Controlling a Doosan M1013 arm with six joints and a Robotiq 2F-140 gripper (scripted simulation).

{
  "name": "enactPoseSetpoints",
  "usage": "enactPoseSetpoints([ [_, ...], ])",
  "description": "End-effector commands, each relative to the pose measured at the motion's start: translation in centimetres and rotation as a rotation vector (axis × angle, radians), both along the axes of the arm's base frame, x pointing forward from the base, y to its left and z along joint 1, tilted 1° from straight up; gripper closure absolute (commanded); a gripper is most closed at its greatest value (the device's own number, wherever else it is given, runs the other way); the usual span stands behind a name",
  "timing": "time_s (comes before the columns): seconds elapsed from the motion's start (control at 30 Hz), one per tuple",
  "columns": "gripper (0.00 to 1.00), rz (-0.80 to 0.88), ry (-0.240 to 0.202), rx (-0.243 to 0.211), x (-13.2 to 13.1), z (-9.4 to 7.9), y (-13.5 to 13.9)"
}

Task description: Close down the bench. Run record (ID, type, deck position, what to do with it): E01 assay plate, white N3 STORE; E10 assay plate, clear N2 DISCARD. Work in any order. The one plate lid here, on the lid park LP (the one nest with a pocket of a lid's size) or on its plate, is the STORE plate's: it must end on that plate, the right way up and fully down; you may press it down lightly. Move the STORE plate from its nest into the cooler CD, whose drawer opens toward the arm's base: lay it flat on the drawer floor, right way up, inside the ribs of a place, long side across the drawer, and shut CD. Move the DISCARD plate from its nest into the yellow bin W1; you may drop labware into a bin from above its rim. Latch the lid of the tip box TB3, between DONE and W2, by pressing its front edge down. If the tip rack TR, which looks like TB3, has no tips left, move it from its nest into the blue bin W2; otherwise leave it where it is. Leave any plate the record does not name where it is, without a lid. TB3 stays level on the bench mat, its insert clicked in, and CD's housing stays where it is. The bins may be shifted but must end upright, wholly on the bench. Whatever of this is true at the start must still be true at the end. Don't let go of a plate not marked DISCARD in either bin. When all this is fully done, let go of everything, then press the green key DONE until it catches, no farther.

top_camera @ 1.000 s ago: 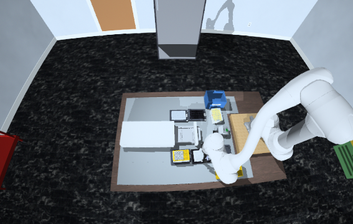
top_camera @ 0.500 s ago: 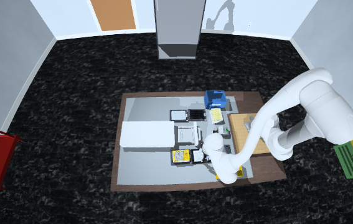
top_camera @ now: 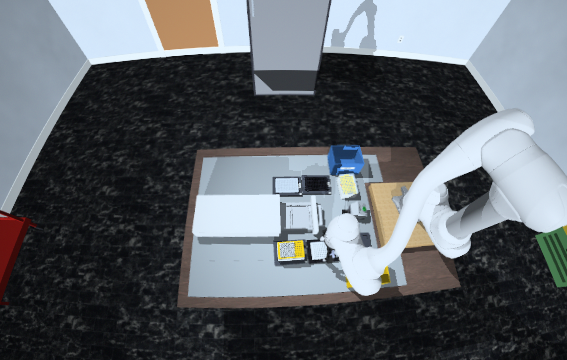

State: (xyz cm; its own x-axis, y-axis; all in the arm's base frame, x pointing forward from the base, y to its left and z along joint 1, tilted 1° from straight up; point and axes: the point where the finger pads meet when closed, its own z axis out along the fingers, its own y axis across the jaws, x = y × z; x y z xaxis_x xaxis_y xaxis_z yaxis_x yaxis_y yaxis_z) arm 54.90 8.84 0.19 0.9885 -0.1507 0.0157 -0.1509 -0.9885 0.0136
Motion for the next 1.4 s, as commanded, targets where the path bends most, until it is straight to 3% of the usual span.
enactPoseSetpoints([
  [0.0,0.34,0.0,0.0,0.0,0.0,0.0,0.0],
  [0.57,0.34,0.0,0.0,0.0,0.0,0.1,0.0],
  [1.37,0.34,0.0,0.0,0.0,0.0,3.1,0.1],
])
